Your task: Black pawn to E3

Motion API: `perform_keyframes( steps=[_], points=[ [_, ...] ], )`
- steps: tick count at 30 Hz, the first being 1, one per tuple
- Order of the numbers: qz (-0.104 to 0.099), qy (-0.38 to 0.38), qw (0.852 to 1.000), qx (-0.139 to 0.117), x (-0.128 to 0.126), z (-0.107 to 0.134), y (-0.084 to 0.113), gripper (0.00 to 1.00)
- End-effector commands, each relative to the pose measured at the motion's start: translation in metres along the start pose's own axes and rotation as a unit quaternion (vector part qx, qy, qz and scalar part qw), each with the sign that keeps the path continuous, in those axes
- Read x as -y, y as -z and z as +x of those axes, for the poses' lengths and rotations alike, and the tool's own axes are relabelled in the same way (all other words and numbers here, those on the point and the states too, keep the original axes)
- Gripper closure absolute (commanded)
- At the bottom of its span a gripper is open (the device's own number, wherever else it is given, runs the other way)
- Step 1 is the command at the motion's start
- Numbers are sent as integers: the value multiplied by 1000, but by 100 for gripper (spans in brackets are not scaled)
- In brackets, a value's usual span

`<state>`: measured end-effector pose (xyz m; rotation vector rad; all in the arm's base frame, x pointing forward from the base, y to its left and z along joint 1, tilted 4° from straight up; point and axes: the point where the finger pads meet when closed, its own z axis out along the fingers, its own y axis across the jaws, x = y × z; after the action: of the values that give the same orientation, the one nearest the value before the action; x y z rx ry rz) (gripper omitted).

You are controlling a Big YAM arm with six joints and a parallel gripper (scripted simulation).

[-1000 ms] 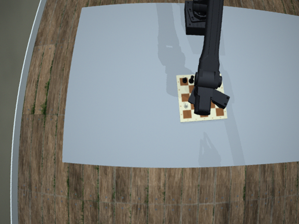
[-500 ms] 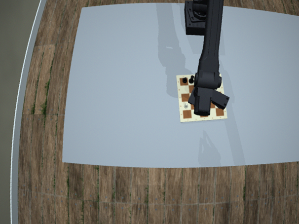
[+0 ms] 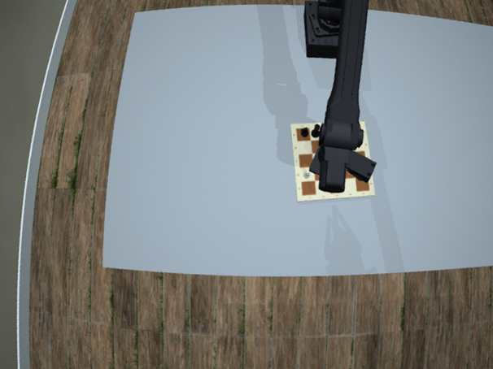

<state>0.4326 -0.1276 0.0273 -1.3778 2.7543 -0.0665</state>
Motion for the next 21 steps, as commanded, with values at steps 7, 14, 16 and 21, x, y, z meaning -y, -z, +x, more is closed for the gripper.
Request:
perform_keyframes(
  steps=[7, 14, 16, 21],
  points=[
    [2, 10, 1000, 3, 0, -8, -13, 66],
    [5, 9, 1000, 4, 4, -9, -20, 66],
    [5, 9, 1000, 4, 3, -9, -22, 66],
    [7, 9, 1000, 5, 5, -10, -22, 66]
  ],
)
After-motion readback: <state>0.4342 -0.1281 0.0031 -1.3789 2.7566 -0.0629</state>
